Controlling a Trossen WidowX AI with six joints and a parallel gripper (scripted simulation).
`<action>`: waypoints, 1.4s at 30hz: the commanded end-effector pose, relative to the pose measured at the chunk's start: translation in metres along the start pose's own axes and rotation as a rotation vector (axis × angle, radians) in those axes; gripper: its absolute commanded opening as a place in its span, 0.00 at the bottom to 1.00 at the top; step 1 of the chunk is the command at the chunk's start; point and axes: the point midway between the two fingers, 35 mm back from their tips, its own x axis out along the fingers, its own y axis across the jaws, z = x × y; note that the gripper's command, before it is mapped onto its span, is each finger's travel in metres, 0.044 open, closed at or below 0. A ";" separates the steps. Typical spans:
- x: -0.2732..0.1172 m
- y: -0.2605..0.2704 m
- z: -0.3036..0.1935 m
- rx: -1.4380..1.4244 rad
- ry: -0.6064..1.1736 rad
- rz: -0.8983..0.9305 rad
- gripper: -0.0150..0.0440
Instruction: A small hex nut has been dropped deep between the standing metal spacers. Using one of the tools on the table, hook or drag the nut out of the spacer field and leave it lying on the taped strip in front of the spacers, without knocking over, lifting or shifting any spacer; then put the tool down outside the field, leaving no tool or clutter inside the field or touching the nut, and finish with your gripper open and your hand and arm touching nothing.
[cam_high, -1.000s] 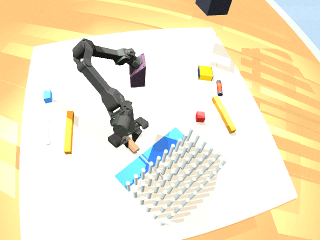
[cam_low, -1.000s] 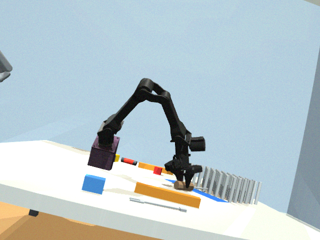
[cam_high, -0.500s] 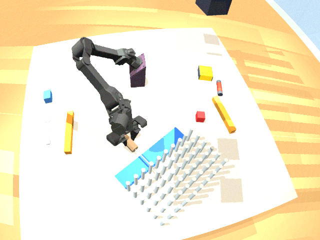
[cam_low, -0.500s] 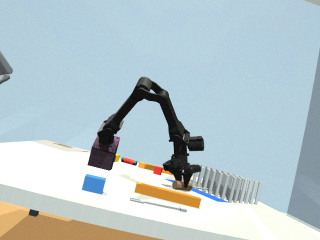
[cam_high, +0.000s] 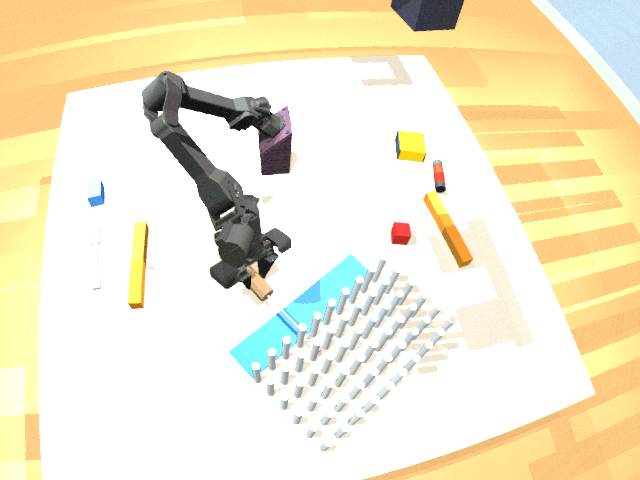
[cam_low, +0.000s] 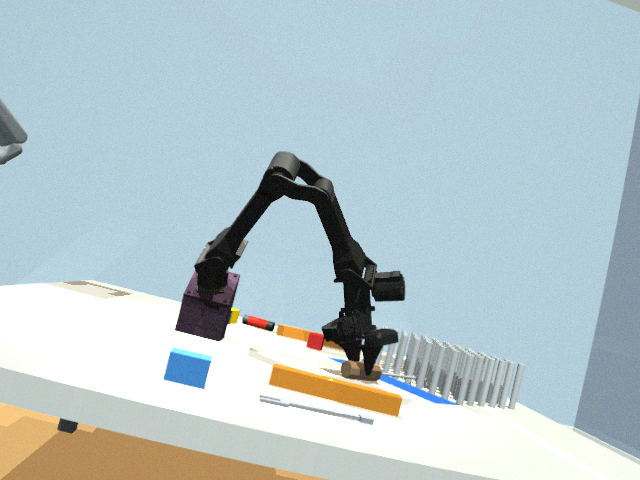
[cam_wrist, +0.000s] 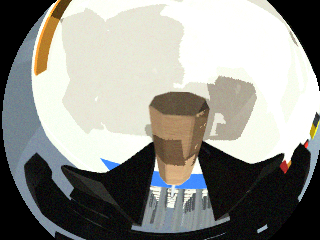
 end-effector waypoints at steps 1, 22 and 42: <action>-0.002 0.000 0.005 -0.001 0.000 0.001 0.25; -0.006 0.000 0.018 -0.002 -0.001 0.001 0.25; -0.009 0.000 0.031 -0.002 -0.001 0.001 0.25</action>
